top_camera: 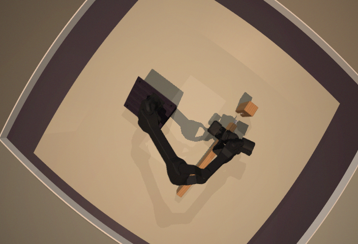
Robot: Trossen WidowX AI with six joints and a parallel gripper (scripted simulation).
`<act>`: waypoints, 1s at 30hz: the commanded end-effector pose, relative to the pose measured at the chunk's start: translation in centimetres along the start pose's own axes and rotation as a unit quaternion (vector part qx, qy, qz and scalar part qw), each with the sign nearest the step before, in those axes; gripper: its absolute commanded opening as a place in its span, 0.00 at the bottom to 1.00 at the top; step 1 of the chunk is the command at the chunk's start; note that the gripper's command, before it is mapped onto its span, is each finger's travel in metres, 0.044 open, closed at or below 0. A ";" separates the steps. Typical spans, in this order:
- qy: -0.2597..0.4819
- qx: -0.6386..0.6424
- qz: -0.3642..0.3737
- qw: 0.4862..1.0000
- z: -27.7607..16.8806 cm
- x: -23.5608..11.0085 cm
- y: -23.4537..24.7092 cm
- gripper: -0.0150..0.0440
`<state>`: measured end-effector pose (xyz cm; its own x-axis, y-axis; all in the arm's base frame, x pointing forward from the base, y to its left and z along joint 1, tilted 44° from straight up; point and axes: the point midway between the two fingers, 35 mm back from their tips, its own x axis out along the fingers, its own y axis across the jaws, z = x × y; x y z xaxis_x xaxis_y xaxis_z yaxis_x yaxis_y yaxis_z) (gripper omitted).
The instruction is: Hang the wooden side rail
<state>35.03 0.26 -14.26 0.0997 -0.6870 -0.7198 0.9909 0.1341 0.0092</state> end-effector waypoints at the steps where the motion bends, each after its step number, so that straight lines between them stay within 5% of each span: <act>1: 0.001 0.001 0.004 1.000 -0.1 -0.4 0.1 0.25; 30: 0.001 0.001 0.004 1.000 -0.1 -0.9 0.1 0.25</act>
<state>34.79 0.39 -14.03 0.0917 -0.6888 -0.7191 0.9913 0.1320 0.0000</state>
